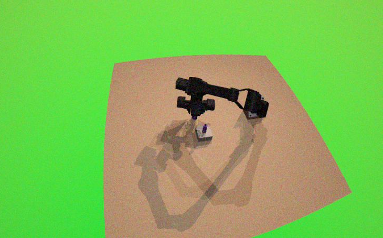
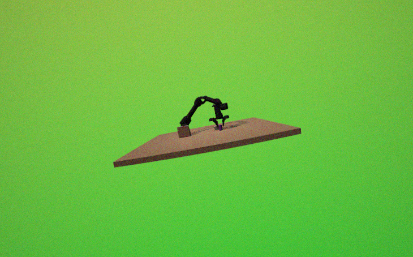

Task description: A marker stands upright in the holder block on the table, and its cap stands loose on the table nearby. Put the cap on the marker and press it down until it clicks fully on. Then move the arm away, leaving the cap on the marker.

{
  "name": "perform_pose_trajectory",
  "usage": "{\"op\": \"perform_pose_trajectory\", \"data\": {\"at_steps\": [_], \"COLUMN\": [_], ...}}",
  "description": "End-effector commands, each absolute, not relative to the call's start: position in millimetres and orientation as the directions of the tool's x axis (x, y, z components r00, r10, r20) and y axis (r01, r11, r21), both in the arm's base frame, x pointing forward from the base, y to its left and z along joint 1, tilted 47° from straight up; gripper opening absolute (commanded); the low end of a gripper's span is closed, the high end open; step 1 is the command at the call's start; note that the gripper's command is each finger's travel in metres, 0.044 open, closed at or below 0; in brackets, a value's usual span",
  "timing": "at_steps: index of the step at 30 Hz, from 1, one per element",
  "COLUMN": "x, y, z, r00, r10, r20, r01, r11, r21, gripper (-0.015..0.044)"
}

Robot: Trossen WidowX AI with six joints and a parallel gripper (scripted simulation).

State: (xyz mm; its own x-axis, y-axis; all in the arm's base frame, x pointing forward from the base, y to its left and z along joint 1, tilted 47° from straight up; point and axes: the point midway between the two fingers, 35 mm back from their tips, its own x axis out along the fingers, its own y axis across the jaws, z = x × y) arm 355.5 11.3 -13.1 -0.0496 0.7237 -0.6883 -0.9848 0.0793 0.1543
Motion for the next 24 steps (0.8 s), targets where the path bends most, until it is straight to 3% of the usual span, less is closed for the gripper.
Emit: {"op": "perform_pose_trajectory", "data": {"at_steps": [1,8,12,21,24], "x": [353.6,352.6,353.0,353.1,353.7], "y": [17.0,23.5,23.6,23.6,20.6], "z": [-18.6,-24.2,-24.1,-24.1,-21.5], "r00": [-0.050,-0.050,-0.050,-0.050,-0.050], "r10": [0.727,0.728,0.728,0.728,0.727], "r20": [-0.685,-0.684,-0.684,-0.684,-0.684], "r01": [-0.983,-0.983,-0.983,-0.983,-0.983], "r11": [0.084,0.083,0.083,0.083,0.084], "r21": [0.161,0.161,0.161,0.161,0.161], "gripper": [0.0250,0.0250,0.0145,0.0085,0.0006]}}
